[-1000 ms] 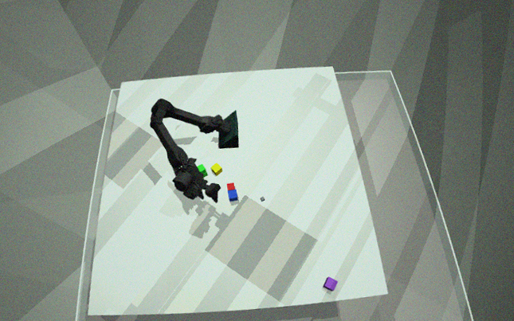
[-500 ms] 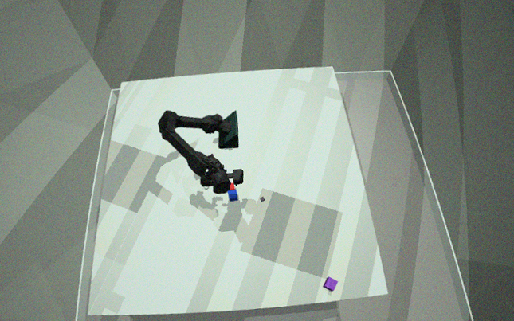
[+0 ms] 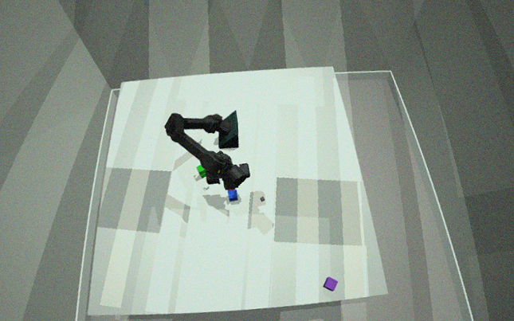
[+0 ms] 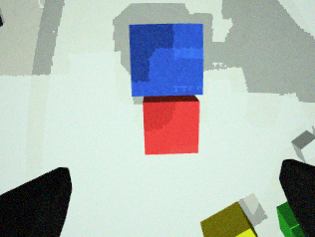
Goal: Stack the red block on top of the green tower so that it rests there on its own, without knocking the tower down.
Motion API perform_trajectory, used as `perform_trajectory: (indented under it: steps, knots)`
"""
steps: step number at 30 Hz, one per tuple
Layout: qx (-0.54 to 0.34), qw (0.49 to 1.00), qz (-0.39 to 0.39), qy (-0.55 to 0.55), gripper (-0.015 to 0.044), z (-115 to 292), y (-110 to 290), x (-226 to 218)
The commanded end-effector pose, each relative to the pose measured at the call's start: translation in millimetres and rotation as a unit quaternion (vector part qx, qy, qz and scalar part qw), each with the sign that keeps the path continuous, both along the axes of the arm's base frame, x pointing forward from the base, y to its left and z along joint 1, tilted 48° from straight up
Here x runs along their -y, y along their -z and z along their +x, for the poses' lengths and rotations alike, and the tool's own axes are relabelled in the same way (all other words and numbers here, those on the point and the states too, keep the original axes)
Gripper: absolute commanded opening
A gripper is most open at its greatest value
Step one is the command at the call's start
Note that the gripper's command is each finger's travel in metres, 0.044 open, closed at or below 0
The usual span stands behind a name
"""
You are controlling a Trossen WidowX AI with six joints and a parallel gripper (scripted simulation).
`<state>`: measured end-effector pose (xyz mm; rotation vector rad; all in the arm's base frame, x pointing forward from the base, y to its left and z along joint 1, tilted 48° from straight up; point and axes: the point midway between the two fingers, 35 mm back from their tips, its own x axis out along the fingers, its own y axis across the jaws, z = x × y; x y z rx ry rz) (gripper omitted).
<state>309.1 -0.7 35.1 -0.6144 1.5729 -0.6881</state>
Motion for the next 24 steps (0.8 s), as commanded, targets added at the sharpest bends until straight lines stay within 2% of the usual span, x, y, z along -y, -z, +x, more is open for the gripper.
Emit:
perform_trajectory:
  steps: [1,6,24]
  knots:
    - [-0.005,1.000,-0.004,-0.002,0.0440,-2,10,11]
    - [-0.004,1.000,-0.005,-0.002,0.0440,-6,28,31]
    - [-0.004,1.000,-0.005,-0.002,0.0440,-7,42,47]
